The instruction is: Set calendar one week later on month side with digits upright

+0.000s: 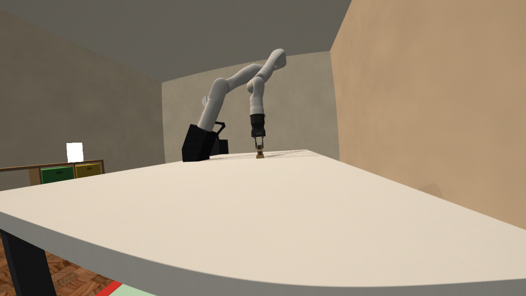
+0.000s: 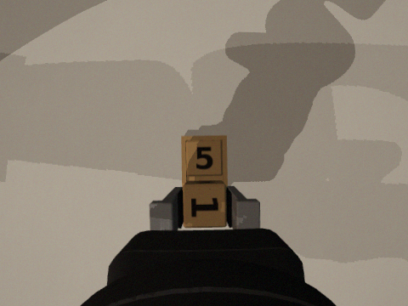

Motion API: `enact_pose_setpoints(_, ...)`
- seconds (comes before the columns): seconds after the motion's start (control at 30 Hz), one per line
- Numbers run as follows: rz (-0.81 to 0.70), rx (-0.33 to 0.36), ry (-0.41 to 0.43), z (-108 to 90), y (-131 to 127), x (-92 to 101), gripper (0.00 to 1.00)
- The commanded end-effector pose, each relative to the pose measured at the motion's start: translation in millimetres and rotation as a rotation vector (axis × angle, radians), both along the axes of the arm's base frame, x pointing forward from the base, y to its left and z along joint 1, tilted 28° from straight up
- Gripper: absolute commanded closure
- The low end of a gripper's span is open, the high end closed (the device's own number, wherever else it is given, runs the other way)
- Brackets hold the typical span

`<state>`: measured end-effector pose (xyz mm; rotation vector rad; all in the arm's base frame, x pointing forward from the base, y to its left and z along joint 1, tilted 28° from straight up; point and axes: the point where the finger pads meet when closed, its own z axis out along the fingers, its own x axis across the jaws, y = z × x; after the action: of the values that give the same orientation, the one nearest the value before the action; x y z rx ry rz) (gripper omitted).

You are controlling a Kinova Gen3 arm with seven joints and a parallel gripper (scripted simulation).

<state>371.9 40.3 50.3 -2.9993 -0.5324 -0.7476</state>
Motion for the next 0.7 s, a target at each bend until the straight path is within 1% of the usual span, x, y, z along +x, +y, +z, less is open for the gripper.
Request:
enact_pose_setpoints(0.0,0.000,0.000,-0.001,0.4,0.0,0.1,0.43)
enact_pose_setpoints(0.67,0.000,0.000,-0.001,-2.1,0.2,1.4,0.43)
